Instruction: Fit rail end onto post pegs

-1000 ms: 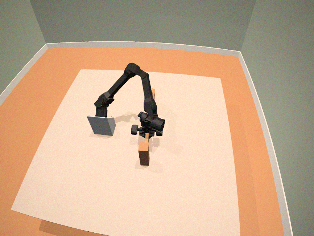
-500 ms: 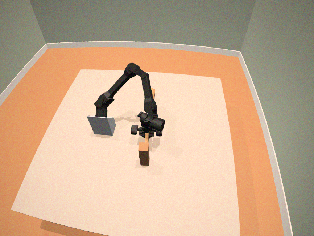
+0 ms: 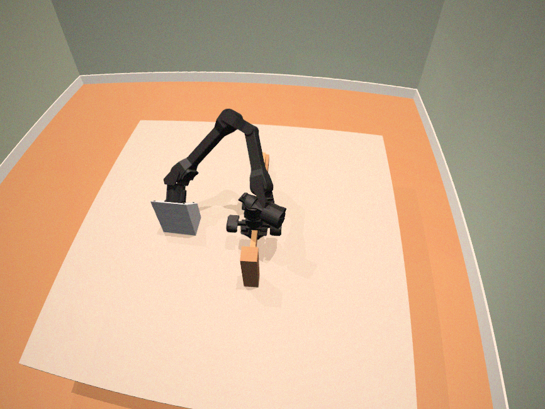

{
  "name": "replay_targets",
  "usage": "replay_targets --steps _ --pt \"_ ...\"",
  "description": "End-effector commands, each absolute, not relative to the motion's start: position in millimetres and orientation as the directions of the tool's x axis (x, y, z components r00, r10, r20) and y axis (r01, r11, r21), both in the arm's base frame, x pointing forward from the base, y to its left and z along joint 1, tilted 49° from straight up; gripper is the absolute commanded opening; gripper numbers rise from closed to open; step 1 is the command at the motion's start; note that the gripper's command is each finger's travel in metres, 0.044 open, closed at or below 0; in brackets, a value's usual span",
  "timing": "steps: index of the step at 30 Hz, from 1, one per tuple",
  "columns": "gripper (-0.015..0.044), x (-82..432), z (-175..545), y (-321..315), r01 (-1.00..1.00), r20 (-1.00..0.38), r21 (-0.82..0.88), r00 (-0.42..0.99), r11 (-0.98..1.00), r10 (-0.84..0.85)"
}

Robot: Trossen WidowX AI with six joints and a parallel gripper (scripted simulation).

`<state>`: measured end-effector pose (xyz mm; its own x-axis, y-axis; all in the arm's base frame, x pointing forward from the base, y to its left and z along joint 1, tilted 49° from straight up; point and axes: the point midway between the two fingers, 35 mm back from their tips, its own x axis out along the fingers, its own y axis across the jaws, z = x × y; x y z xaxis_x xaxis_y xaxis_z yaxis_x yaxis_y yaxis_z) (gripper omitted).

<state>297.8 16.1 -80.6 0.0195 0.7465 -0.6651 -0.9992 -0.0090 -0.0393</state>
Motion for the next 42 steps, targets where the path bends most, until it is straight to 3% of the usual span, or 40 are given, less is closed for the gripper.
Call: replay_targets --steps 1,42 --pt "0.0000 302.1 -76.7 11.5 -0.999 -0.666 -0.054 0.033 -0.004 0.745" --pt "0.0000 304.7 -62.9 -4.0 -0.999 -0.667 -0.054 0.034 -0.004 0.744"
